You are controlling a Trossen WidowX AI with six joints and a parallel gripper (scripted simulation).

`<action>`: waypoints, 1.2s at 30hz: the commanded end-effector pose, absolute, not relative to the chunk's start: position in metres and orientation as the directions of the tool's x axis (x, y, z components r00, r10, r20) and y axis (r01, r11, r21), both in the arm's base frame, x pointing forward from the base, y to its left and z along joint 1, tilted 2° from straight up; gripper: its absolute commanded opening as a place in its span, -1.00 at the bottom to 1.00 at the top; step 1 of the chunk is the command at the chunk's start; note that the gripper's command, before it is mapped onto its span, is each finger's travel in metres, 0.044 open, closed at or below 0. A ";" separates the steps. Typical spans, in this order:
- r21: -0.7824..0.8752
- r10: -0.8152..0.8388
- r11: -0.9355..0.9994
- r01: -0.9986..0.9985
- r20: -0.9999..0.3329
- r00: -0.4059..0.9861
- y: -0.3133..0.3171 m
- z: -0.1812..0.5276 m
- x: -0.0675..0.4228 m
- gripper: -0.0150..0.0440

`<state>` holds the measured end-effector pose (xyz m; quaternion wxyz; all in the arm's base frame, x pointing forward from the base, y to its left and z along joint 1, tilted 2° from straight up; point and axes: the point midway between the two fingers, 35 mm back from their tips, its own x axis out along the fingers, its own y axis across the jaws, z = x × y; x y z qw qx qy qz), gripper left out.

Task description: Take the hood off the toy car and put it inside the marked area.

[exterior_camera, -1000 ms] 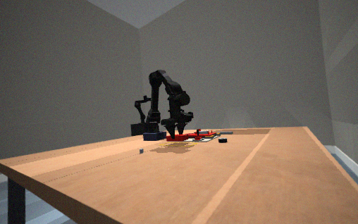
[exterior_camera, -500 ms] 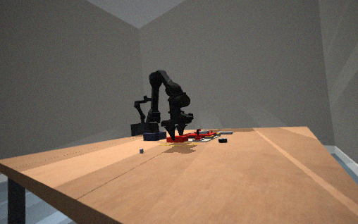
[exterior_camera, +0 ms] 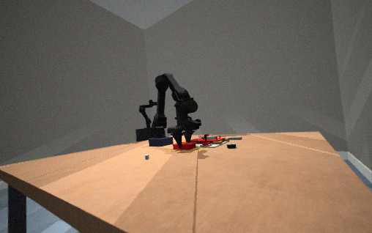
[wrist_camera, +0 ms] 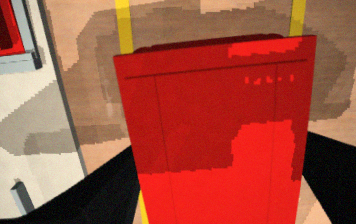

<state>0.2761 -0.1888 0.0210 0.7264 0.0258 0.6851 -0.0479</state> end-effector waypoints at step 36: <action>-0.021 -0.027 0.994 0.104 -0.998 0.054 -0.187 0.089 0.273 1.00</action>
